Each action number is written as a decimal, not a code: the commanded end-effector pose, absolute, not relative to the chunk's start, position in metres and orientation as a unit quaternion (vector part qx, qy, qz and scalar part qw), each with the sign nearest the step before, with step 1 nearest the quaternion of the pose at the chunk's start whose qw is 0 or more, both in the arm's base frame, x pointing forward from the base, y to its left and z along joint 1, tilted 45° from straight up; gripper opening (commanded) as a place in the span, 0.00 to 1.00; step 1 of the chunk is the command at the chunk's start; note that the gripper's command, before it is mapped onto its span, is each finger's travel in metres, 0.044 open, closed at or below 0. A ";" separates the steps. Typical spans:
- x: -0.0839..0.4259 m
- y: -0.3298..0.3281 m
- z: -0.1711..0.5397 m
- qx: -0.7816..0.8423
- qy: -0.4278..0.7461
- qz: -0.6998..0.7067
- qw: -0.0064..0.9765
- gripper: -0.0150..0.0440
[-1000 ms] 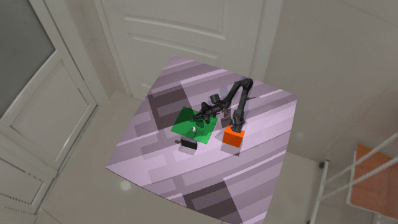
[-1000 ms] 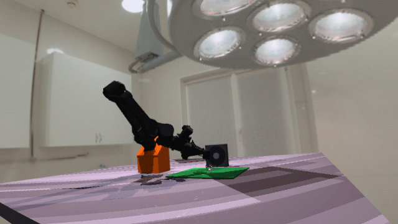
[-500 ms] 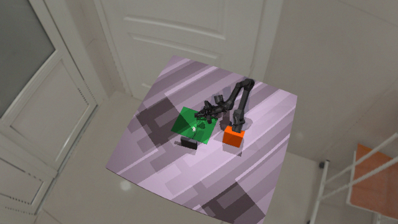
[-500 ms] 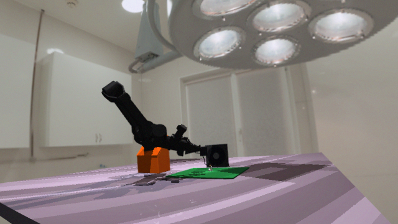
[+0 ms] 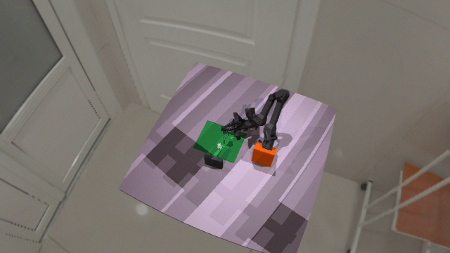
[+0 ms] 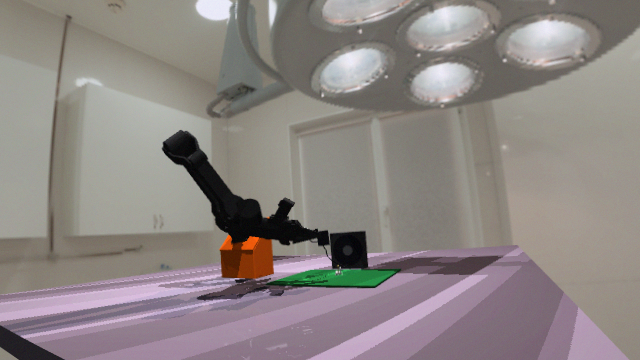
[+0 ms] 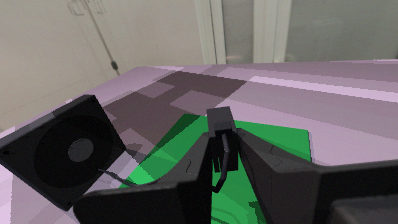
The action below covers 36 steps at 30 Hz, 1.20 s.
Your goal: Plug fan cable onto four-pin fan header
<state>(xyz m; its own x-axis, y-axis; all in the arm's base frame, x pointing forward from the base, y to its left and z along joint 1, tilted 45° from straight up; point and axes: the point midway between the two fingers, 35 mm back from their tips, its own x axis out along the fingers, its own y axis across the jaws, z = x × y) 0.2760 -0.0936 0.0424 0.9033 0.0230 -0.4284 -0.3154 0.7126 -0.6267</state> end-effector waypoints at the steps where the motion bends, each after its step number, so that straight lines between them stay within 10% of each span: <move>1: 0.278 -0.092 0.044 -0.365 0.201 0.092 0.904 0.25; 36: 0.272 -0.100 0.039 -0.367 0.201 0.094 0.903 0.25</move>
<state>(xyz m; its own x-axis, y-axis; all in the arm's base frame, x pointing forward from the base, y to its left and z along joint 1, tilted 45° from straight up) 0.2728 -0.0991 0.0401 0.9005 0.0174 -0.4345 -0.3146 0.7160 -0.6232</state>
